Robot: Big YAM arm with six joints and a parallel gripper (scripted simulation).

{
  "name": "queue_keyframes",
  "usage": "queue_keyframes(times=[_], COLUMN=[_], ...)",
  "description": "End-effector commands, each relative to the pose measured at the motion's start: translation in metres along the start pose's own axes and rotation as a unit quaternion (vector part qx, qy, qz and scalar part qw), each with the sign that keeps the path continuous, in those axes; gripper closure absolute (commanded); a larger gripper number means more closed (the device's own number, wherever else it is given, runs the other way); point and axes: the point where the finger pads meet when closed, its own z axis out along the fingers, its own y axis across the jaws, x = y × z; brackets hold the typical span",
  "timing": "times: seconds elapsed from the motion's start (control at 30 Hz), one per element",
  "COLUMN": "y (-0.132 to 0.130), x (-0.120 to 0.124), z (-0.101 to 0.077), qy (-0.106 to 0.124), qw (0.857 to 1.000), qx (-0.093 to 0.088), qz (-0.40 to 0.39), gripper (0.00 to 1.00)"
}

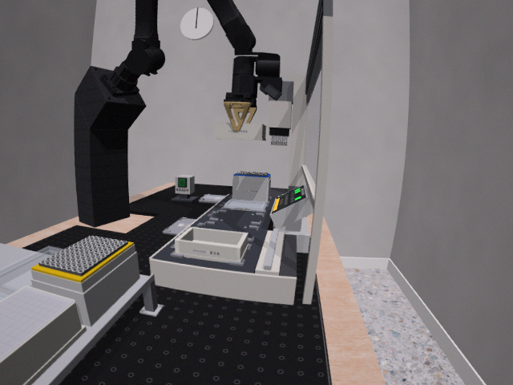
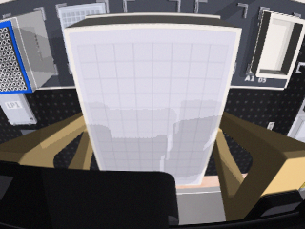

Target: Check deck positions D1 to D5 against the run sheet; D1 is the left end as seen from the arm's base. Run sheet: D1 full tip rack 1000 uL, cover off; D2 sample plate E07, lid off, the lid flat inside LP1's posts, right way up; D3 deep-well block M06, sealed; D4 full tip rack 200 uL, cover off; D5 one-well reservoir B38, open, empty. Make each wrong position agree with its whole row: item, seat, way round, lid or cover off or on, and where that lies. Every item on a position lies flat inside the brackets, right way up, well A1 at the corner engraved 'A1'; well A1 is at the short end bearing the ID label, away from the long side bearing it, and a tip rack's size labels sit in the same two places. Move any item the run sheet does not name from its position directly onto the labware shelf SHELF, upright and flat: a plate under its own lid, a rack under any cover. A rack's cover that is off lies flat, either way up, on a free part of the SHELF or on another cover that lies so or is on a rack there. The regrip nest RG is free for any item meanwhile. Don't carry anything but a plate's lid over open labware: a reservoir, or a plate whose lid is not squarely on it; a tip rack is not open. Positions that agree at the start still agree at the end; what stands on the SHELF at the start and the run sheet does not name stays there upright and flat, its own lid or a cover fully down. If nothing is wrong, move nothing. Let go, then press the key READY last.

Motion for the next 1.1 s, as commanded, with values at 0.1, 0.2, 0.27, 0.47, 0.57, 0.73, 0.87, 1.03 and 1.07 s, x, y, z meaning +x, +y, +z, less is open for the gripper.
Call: queue_keyframes(times=[0.1, 0.2, 0.27, 0.47, 0.57, 0.73, 0.87, 1.03, 1.07], y=[-0.003, -0.003, -0.003, -0.003, 0.001, -0.003, 0.0, -0.003, -0.003], x=[-0.016, -0.017, -0.018, -0.004, -0.013, -0.008, -0.006, -0.009, -0.009], z=[-0.012, -0.013, -0.013, 0.009, 0.009, 0.02, 0.026, 0.033, 0.033], qy=[-0.024, -0.025, -0.025, -0.007, -0.015, -0.009, -0.008, -0.01, -0.01], qw=[1.0, 1.0, 1.0, 1.0, 1.0, 1.0, 1.0, 1.0, 1.0], qx=[-0.002, -0.002, -0.002, 0.002, -0.003, 0.002, -0.001, 0.002, 0.002], qz=[0.005, 0.006, 0.006, 0.0, -0.001, 0.001, -0.002, 0.001, 0.001], gripper=[1.0, 1.0, 1.0, 1.0, 1.0, 1.0, 1.0, 1.0, 1.0])
